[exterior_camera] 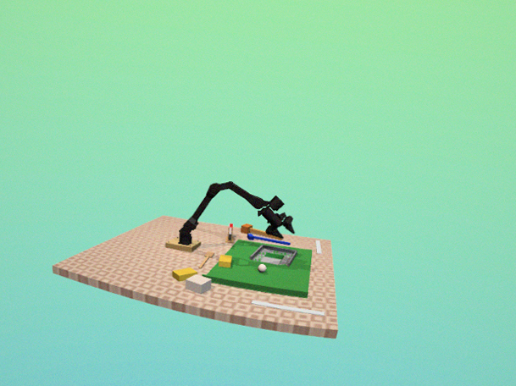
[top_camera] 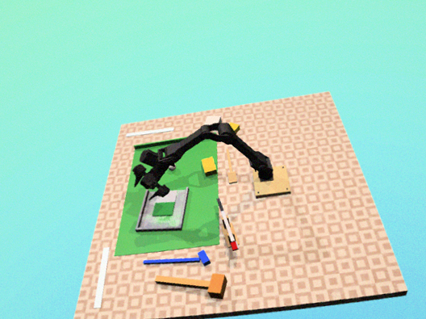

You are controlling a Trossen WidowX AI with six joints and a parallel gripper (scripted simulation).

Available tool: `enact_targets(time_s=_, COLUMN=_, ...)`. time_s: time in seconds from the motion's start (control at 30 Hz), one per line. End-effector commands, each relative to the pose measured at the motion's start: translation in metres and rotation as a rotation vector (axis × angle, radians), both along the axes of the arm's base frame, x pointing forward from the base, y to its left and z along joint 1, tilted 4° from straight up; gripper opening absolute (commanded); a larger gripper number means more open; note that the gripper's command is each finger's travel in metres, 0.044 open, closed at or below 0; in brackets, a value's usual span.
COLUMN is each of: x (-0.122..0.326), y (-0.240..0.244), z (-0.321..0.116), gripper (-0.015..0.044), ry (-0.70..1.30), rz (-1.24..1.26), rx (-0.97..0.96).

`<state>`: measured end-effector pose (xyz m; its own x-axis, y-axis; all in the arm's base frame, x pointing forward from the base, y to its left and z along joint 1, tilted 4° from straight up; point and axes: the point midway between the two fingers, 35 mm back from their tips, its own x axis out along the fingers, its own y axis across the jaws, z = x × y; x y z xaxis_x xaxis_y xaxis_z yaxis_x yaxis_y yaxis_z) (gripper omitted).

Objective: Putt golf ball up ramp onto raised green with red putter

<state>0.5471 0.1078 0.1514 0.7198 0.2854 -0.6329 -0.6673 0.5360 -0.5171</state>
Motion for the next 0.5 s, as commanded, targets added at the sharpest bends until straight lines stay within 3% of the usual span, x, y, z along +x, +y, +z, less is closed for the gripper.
enact_targets(time_s=0.0, x=-0.066, y=0.028, z=-0.013, gripper=0.044, ry=0.147, rz=0.17, rx=-0.083)
enact_targets(time_s=0.47, x=-0.302, y=0.057, z=-0.036, gripper=0.044, ry=0.562, rz=0.742, rx=-0.282)
